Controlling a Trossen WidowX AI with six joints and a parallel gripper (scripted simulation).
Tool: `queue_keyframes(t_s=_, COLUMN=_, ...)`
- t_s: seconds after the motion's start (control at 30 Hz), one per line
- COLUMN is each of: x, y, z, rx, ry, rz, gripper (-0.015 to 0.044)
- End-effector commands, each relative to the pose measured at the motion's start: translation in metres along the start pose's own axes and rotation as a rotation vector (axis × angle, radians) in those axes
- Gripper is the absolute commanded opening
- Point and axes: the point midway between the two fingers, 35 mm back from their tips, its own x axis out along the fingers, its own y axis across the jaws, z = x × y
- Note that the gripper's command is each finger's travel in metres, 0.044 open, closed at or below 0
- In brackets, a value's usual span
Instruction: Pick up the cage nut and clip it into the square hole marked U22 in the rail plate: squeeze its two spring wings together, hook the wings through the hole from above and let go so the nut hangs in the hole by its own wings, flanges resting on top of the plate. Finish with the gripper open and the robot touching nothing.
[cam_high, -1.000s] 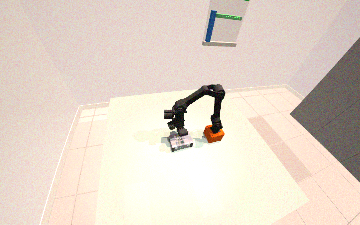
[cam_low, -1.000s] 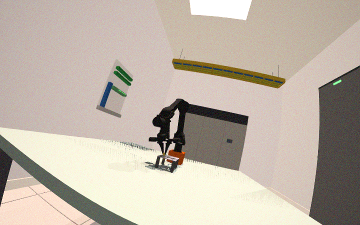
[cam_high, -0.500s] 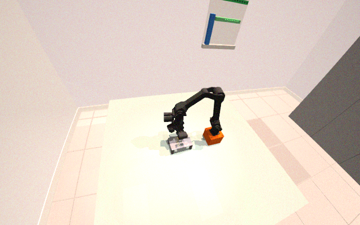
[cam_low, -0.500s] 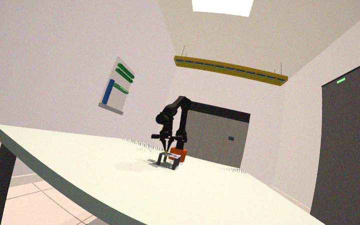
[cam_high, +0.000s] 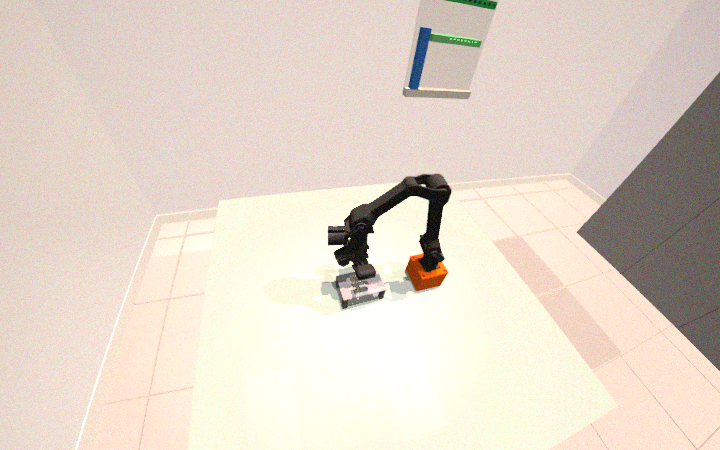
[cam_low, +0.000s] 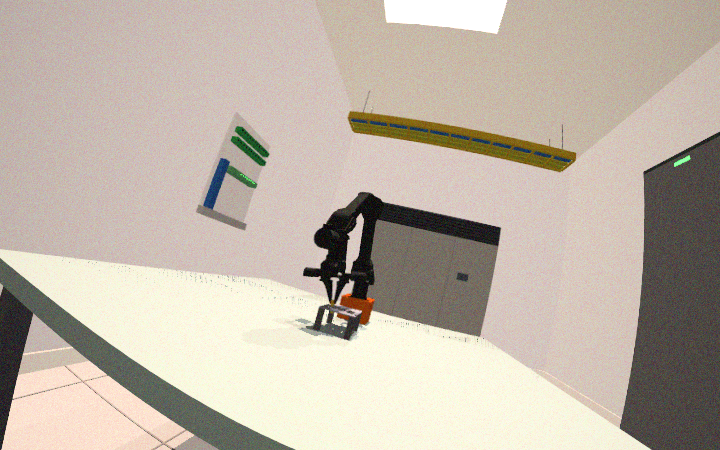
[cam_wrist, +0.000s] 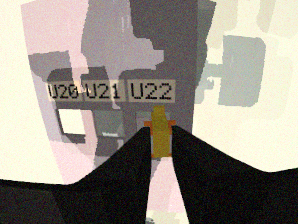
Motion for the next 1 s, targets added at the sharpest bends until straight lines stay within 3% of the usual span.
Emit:
queue_keyframes(t_s=0.0, x=-0.002, y=-0.0003, z=0.0006, rx=0.002, ry=-0.008, rz=-0.01, gripper=0.0028)
queue_keyframes(t_s=0.97, x=-0.0005, y=0.0032, z=0.0007, rx=0.003, ry=-0.008, rz=-0.088, gripper=0.0028)
